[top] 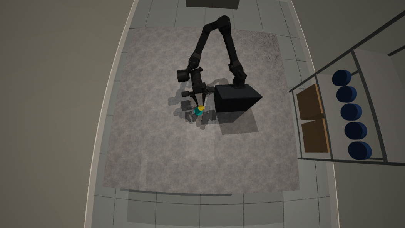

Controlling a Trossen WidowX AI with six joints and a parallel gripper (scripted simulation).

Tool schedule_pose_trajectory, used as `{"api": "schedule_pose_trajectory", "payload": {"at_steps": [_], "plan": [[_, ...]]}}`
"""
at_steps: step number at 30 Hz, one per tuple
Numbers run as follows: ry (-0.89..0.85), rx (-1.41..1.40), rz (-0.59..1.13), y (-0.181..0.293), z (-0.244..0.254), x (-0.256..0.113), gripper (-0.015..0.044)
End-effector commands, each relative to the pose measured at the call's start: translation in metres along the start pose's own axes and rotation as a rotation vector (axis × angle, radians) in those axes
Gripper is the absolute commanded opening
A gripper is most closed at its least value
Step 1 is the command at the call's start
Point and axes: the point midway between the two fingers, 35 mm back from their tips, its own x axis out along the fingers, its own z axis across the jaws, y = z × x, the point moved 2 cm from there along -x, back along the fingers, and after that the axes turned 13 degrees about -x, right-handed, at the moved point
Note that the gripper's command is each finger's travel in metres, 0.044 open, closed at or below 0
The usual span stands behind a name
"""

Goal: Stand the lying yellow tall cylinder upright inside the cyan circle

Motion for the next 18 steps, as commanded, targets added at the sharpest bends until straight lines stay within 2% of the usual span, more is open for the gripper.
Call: {"api": "schedule_pose_trajectory", "payload": {"at_steps": [1, 18], "plan": [[0.029, -0.017, -0.027, -0.0004, -0.0004, -0.0036, 0.0105], [0.121, -0.071, -0.113, 0.0005, -0.0014, -0.0126, 0.0105]]}}
